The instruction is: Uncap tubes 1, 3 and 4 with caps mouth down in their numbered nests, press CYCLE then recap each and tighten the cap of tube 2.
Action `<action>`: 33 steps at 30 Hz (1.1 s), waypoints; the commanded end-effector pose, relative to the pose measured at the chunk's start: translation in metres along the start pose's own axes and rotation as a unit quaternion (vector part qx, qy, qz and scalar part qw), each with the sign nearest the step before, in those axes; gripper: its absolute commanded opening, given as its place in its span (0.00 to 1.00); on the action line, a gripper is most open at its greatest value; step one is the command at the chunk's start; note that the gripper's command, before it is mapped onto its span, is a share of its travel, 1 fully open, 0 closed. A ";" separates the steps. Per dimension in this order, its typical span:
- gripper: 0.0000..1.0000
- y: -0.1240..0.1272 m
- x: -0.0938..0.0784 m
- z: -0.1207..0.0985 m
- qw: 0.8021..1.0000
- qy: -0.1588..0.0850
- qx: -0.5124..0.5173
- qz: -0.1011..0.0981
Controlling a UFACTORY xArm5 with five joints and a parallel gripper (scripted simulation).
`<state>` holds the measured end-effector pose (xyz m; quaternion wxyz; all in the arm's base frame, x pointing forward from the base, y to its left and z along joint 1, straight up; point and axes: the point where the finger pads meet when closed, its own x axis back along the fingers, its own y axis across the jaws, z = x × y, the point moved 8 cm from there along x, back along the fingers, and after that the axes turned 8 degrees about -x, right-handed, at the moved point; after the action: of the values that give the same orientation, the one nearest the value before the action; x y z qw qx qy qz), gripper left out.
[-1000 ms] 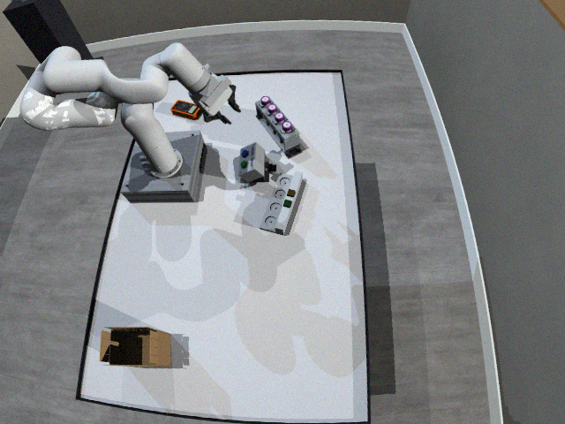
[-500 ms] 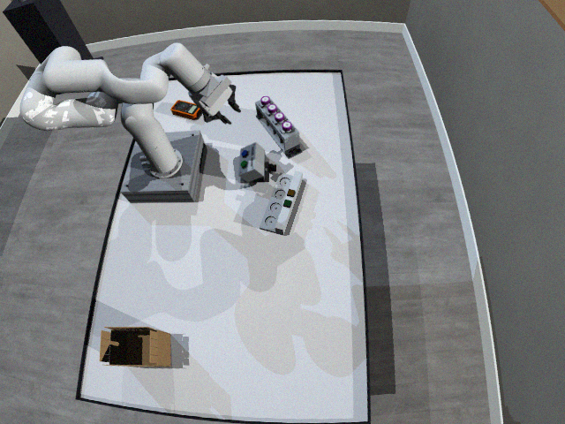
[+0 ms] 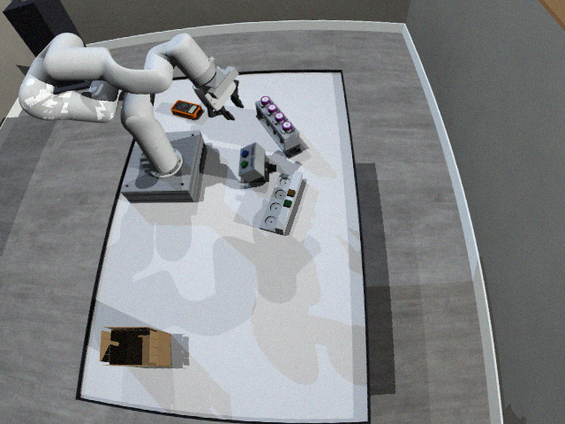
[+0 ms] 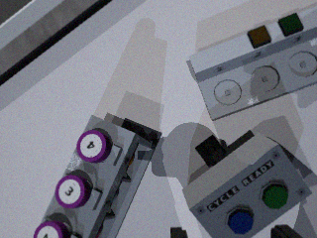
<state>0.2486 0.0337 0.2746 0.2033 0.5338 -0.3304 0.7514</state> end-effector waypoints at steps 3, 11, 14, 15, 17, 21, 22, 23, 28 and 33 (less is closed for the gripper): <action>0.46 -0.019 0.016 0.023 0.997 -0.023 0.069 -0.032; 0.46 -0.034 0.022 0.043 0.991 -0.042 0.117 -0.051; 0.46 -0.040 0.023 0.052 0.988 -0.049 0.134 -0.057; 0.46 -0.040 0.023 0.052 0.988 -0.049 0.134 -0.057; 0.46 -0.047 0.024 0.062 0.982 -0.062 0.163 -0.067; 0.46 -0.053 0.023 0.070 0.979 -0.070 0.179 -0.072; 0.46 -0.053 0.023 0.070 0.979 -0.070 0.179 -0.072; 0.46 -0.057 0.023 0.075 0.975 -0.077 0.193 -0.076; 0.46 -0.068 0.020 0.093 0.966 -0.094 0.226 -0.084; 0.46 -0.077 0.016 0.108 0.956 -0.110 0.256 -0.091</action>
<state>0.3464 0.0137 0.3299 0.1076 0.6563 -0.1242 0.7364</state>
